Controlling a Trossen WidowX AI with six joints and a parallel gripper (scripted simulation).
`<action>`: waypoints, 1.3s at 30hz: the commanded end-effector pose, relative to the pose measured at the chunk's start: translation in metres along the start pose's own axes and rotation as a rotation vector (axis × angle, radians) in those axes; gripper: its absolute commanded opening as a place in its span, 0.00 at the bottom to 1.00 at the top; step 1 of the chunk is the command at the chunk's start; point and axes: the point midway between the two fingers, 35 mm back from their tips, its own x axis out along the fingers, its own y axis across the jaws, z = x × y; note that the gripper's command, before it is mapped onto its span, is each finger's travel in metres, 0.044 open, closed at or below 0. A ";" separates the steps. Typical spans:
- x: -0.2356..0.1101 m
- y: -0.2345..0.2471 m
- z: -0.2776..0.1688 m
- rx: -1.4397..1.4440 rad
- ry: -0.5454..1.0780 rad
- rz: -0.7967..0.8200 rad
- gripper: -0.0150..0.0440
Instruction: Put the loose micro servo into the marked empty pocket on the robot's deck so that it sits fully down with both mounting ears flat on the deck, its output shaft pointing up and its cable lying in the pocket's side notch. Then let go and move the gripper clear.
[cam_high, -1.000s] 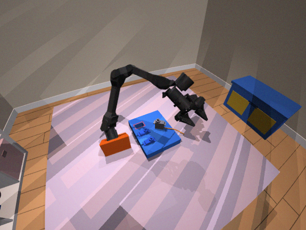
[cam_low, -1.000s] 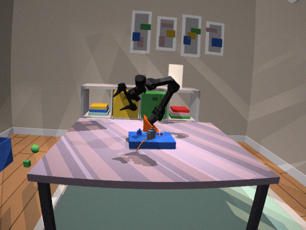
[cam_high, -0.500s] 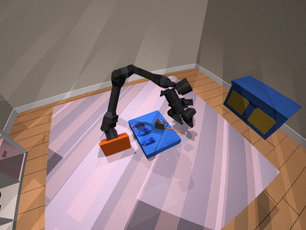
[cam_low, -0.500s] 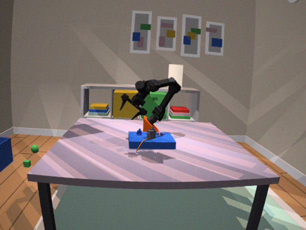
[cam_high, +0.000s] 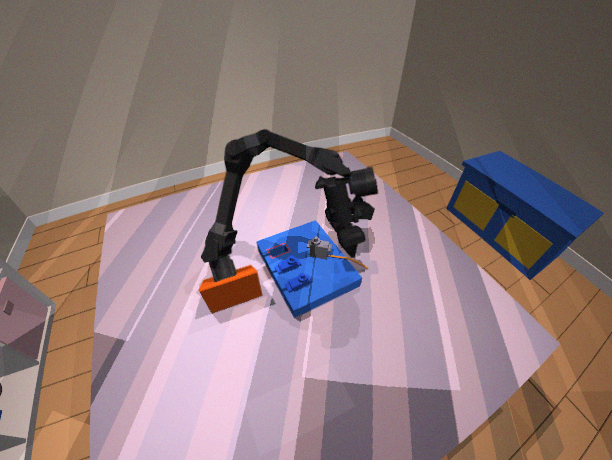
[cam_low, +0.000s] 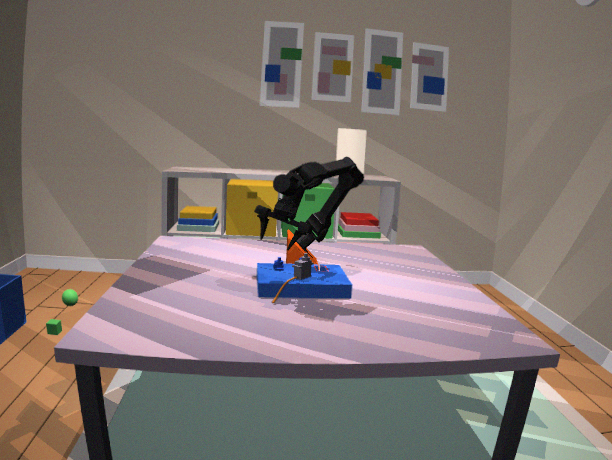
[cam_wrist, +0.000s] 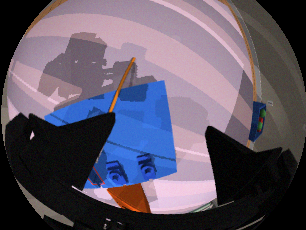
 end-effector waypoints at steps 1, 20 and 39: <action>-0.001 0.014 -0.007 0.083 0.045 0.055 1.00; -0.008 0.071 -0.043 0.430 0.282 0.227 1.00; 0.028 0.081 -0.050 0.430 0.282 0.229 1.00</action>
